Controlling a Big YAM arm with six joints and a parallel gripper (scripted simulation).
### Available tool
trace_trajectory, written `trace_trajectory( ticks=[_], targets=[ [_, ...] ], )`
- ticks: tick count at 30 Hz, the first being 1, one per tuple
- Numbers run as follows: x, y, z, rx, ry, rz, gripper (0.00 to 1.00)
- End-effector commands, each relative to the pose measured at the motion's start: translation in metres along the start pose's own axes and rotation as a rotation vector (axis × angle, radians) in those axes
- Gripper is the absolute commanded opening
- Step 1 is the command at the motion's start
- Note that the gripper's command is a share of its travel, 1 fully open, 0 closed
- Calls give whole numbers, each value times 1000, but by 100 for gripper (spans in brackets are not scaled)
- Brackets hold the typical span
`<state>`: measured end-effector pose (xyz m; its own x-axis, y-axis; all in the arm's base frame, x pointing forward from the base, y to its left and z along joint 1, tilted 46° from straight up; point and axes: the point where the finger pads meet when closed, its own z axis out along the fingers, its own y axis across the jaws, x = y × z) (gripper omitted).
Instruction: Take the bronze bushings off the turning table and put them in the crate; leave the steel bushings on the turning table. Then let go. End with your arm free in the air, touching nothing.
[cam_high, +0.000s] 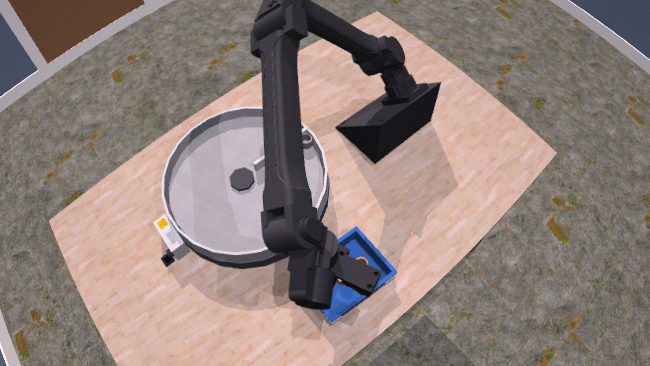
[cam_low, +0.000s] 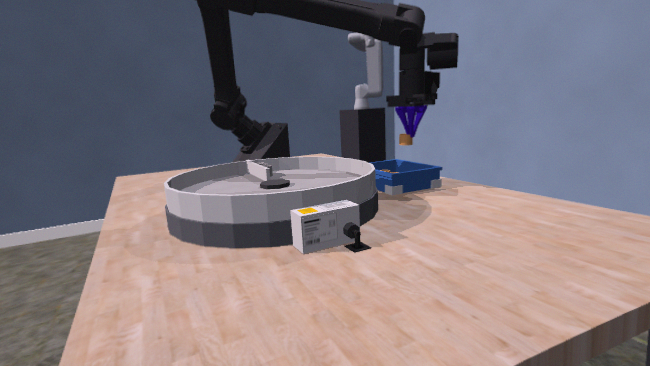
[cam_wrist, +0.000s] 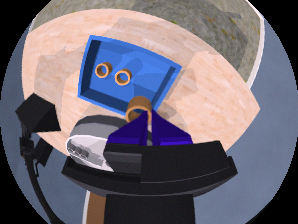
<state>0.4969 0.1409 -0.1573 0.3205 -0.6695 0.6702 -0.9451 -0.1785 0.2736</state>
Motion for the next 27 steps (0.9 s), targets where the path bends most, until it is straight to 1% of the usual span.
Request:
trace_trajectory(
  ticks=[1,4,5,7,10,11,13,16,17,18,20,22,27],
  targets=[
    [-11,-9,-34,68,-4,10,0],
    [-22,0,-8,41,12,-34,0],
    [-21,0,-3,41,12,-34,0],
    [-6,-3,23,13,1,-6,0],
    [-6,-3,40,13,1,-6,0],
    [-4,-3,42,17,0,-3,0],
    [12,-25,22,71,-17,43,0],
    [13,-28,21,77,-19,48,0],
    [-1,-26,11,95,-15,25,0],
    [-5,-24,9,98,-12,15,0],
    [-6,-22,11,94,-10,11,0],
    [-11,-20,18,83,-6,2,0],
    [-10,-20,17,83,-6,1,0]
  ],
)
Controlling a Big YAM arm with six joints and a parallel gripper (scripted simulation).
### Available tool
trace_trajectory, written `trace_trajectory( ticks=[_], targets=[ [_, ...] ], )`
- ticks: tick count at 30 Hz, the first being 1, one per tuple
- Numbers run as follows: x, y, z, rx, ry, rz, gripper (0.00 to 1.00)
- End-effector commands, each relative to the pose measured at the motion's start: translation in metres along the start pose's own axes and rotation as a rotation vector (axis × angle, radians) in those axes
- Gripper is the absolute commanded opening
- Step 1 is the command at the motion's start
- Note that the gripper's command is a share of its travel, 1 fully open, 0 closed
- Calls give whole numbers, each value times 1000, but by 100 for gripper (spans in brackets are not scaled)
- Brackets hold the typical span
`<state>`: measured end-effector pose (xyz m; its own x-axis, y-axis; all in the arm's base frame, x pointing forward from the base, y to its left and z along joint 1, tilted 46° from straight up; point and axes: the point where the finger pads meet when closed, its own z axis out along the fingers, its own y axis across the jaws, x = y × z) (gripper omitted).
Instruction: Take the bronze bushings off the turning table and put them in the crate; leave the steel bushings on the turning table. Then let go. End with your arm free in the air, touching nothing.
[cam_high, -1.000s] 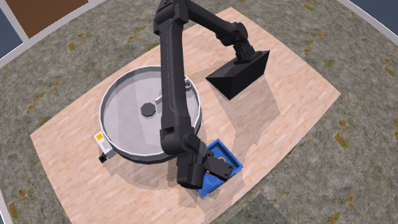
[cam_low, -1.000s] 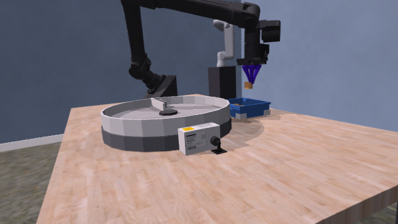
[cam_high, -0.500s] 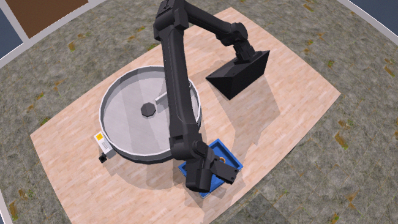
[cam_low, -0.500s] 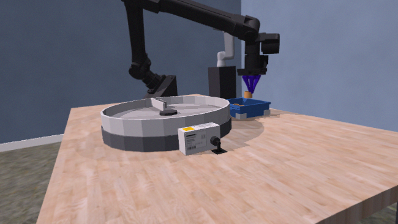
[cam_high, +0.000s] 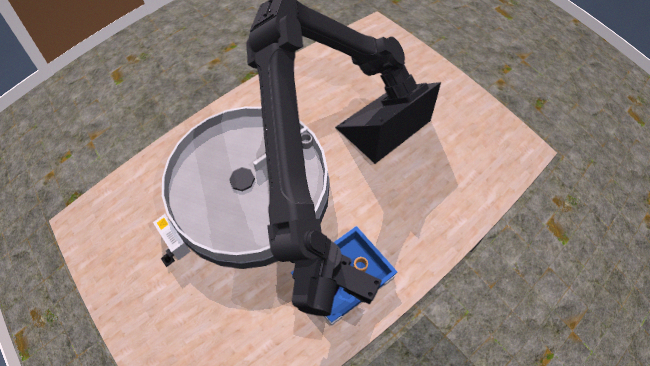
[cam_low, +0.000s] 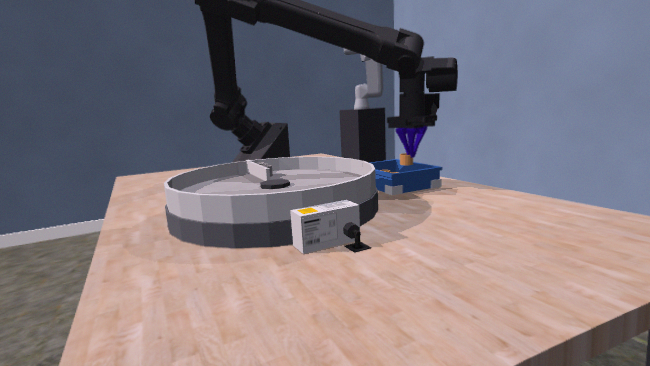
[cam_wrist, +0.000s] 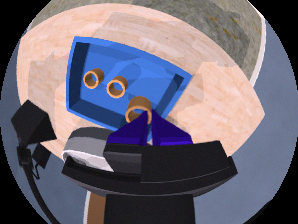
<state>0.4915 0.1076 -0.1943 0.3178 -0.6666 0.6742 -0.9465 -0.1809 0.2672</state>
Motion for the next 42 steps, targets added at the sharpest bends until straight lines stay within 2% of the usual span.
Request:
trace_trajectory(
  ticks=[1,27,28,30,33,42],
  targets=[
    [-6,-21,-33,77,-10,-2,0],
    [-5,-21,-32,78,-10,-1,0],
    [-4,-21,-31,76,-9,-1,0],
    [11,-21,-14,50,-14,22,0],
    [15,-20,-10,43,-15,23,0],
    [7,-20,-17,57,-11,8,0]
  ],
)
